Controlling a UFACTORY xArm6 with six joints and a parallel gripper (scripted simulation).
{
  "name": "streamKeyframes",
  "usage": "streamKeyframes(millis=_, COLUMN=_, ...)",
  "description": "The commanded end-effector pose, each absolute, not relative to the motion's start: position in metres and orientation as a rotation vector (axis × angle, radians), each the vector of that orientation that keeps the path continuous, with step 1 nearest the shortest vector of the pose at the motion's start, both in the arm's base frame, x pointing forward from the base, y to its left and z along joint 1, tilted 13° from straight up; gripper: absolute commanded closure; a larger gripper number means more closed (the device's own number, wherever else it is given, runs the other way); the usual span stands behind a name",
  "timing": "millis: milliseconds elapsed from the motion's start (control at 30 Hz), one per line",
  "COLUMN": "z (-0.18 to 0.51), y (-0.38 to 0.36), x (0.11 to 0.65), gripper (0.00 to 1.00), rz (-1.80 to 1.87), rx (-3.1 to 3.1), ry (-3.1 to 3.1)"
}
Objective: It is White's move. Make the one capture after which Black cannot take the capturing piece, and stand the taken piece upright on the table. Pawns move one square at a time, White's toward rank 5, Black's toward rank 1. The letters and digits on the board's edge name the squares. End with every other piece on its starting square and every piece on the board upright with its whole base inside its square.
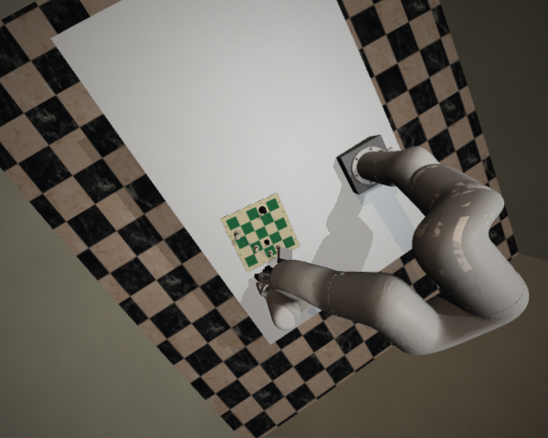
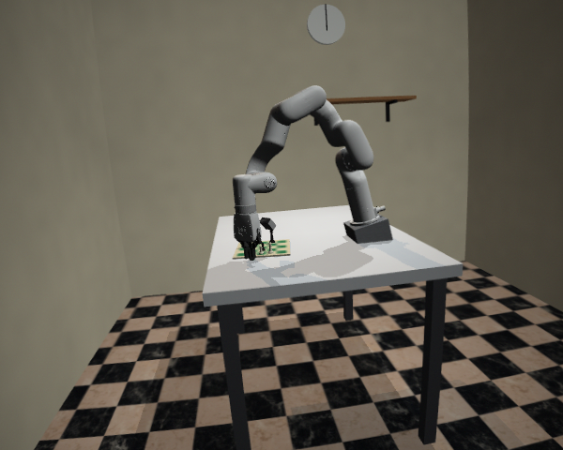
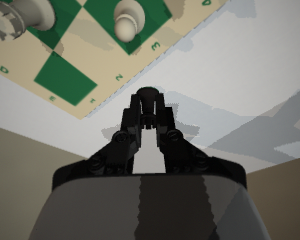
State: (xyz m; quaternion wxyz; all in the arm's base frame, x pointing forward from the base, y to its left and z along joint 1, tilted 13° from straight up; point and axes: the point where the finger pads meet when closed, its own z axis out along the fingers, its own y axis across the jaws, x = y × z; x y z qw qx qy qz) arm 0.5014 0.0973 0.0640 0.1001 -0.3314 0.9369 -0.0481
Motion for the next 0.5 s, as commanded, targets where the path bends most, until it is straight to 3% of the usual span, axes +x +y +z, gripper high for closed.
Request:
streamKeyframes(millis=0, z=0.0648, y=0.0976, x=0.502, gripper=1.0, rz=-0.142, rx=-0.979, ry=2.767)
streamKeyframes(millis=267, z=0.0648, y=0.0976, x=0.502, gripper=1.0, rz=-0.142, rx=-0.979, ry=2.767)
streamKeyframes(millis=300, z=0.0648, y=0.0976, x=0.502, gripper=0.93, rz=-0.142, rx=-0.979, ry=2.767)
streamKeyframes(millis=467, z=0.0648, y=0.0976, x=0.502, gripper=0.85, rz=-0.142, rx=-0.979, ry=2.767)
